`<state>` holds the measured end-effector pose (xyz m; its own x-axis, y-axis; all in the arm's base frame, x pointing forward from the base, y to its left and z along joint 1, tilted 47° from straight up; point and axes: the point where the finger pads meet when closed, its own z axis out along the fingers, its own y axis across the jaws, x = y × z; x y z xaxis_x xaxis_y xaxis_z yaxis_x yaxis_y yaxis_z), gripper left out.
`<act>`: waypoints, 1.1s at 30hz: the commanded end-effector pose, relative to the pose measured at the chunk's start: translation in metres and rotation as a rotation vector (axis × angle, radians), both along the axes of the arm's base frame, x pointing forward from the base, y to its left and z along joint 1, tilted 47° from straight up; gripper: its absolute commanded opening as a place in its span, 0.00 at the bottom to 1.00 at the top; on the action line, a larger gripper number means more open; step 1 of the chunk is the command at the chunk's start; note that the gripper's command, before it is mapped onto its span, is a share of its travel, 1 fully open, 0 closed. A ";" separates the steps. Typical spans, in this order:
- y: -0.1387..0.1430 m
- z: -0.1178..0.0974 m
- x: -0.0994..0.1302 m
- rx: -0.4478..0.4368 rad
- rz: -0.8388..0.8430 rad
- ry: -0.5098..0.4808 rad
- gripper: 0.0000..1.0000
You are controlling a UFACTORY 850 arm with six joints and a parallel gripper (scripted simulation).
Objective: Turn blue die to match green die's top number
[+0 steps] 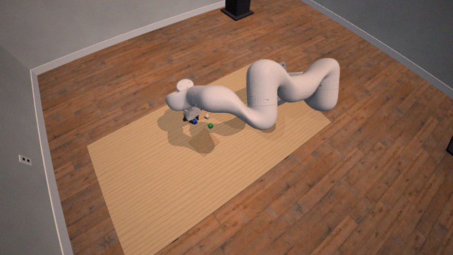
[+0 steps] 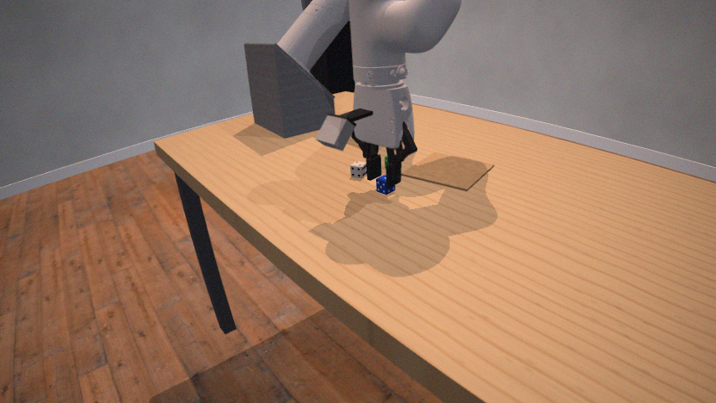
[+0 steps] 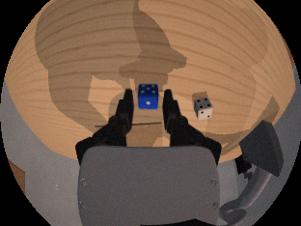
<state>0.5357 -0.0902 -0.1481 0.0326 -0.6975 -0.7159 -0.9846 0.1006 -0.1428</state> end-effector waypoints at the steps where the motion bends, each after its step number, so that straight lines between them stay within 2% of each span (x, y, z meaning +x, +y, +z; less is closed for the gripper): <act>1: 0.004 -0.005 0.002 -0.001 -0.001 -0.001 0.42; 12: 0.012 -0.012 0.004 -0.001 -0.001 -0.001 0.42; 33: 0.012 -0.012 0.004 -0.001 -0.001 -0.001 0.42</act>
<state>0.5389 -0.0773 -0.1606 0.0326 -0.6975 -0.7158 -0.9846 0.1006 -0.1429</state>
